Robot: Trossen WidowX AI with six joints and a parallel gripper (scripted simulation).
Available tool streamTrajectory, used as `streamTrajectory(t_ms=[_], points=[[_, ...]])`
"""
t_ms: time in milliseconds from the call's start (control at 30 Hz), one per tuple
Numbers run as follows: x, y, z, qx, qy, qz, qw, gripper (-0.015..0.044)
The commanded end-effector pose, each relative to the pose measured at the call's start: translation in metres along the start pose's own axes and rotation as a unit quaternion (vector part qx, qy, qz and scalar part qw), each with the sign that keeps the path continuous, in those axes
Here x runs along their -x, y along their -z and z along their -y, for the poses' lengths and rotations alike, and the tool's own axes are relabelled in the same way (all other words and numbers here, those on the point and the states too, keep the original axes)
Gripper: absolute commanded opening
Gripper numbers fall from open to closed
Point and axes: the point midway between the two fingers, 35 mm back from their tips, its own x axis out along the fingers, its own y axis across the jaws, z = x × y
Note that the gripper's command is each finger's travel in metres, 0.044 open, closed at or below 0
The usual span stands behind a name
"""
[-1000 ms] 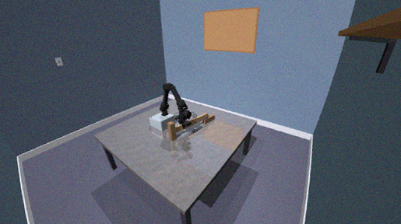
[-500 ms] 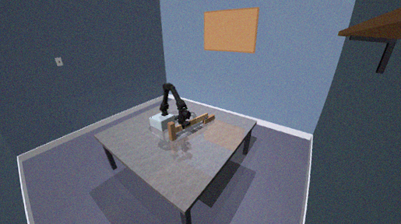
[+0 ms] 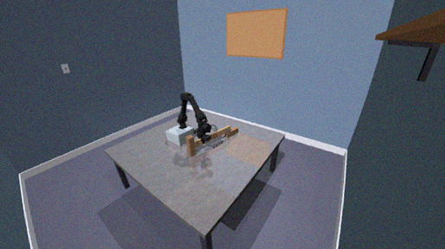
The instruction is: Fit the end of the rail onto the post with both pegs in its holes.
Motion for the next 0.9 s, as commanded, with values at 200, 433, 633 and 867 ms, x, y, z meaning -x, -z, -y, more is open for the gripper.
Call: streamTrajectory(t_ms=[200,433,633,867], points=[[0.0002,0.0042,0.0008,0.001,0.002,-0.001,1.000,0.0000],[0.0006,0.0063,0.0008,0.001,0.002,-0.001,1.000,0.0000],[0.0011,0.0082,0.0008,0.001,0.002,-0.001,1.000,0.0000],[0.0015,0.0104,0.0008,0.001,0.002,-0.001,1.000,0.0000]])
